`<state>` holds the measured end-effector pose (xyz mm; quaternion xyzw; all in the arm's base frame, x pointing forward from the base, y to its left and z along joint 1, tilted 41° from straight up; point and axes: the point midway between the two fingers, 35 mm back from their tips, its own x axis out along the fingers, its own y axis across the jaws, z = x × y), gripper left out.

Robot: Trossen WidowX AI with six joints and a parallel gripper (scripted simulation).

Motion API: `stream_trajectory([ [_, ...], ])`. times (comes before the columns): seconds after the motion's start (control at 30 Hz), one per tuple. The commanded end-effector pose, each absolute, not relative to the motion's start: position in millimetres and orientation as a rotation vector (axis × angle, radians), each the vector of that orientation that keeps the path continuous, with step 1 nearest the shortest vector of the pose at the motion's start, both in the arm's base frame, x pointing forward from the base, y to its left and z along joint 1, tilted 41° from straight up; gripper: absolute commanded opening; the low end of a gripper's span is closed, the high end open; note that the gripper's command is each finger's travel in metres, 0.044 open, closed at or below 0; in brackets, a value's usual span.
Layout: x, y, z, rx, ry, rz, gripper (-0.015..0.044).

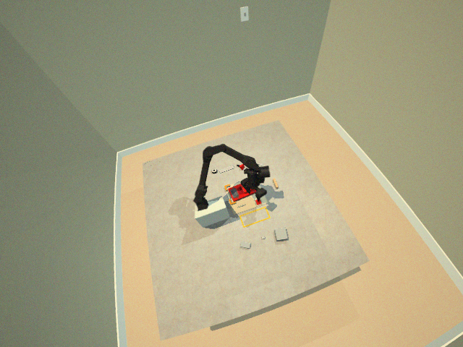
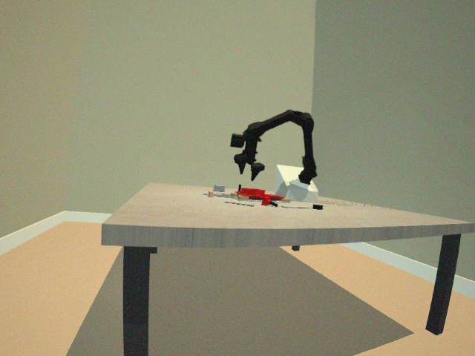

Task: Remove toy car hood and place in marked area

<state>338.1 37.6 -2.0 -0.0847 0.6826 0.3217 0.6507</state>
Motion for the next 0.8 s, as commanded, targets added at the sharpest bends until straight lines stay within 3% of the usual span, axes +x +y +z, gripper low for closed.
stream_trajectory([
  [0.0,333,73,29,0.043,1.528,0.743,0.0440],
  [0.23,324,112,71,0.350,1.523,0.771,0.0440],
  [0.77,324,115,70,0.358,1.523,0.772,0.0440],
])
